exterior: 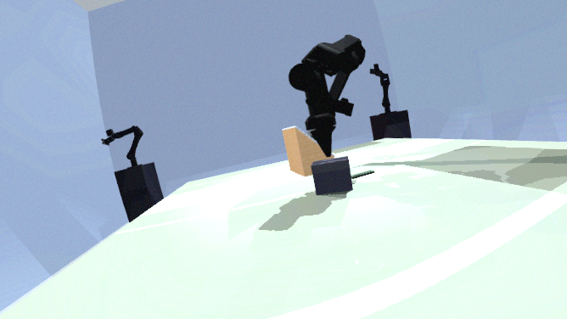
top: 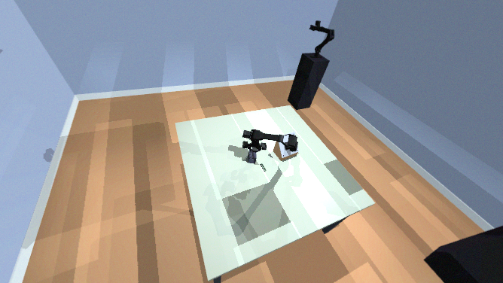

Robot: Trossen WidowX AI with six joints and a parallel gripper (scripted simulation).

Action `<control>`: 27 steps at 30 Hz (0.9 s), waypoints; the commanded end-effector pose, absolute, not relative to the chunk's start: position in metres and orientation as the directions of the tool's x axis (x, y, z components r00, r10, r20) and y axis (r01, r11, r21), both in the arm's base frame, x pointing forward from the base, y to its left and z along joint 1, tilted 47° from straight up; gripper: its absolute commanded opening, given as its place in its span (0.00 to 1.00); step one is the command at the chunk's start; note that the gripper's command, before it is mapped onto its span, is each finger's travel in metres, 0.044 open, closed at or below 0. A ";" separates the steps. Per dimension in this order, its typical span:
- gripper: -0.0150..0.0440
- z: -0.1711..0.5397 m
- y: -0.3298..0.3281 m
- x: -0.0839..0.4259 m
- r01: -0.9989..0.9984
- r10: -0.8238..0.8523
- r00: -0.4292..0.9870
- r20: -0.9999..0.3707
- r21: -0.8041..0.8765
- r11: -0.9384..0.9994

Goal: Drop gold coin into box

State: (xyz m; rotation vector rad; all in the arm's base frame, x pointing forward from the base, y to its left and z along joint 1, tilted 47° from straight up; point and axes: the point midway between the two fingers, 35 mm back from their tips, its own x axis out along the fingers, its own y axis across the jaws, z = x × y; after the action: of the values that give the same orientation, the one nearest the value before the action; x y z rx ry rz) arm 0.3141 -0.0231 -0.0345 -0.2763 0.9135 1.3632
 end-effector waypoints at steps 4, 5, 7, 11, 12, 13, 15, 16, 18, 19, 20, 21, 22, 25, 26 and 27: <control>0.57 -0.034 -0.024 0.314 -0.916 0.716 -0.063 -0.695 0.326 0.235; 0.62 -0.032 -0.025 0.315 -0.916 0.716 -0.063 -0.695 0.326 0.236; 0.70 -0.027 -0.031 0.315 -0.915 0.716 -0.063 -0.696 0.326 0.236; 0.88 -0.020 -0.038 0.315 -0.915 0.716 -0.063 -0.696 0.327 0.237; 0.93 -0.015 -0.043 0.315 -0.914 0.716 -0.064 -0.695 0.328 0.237; 0.97 -0.007 -0.052 0.315 -0.913 0.717 -0.065 -0.694 0.331 0.237; 1.00 0.008 -0.065 0.314 -0.912 0.720 -0.067 -0.691 0.335 0.237; 1.00 0.010 -0.067 0.314 -0.912 0.720 -0.067 -0.691 0.335 0.237; 1.00 0.010 -0.067 0.314 -0.912 0.720 -0.067 -0.691 0.335 0.237; 1.00 0.010 -0.067 0.314 -0.912 0.720 -0.067 -0.691 0.335 0.237; 1.00 0.010 -0.067 0.314 -0.912 0.720 -0.067 -0.691 0.335 0.237; 1.00 0.010 -0.067 0.314 -0.912 0.720 -0.067 -0.691 0.335 0.237; 1.00 0.010 -0.067 0.314 -0.912 0.720 -0.067 -0.691 0.335 0.237; 1.00 0.010 -0.067 0.314 -0.912 0.720 -0.067 -0.691 0.335 0.237; 1.00 0.010 -0.067 0.314 -0.912 0.720 -0.067 -0.691 0.335 0.237; 1.00 0.010 -0.067 0.314 -0.912 0.720 -0.067 -0.691 0.335 0.237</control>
State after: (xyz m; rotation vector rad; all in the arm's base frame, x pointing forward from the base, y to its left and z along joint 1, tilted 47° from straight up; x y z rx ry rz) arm 0.3139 -0.0665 0.0095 -0.2609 0.9164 1.3614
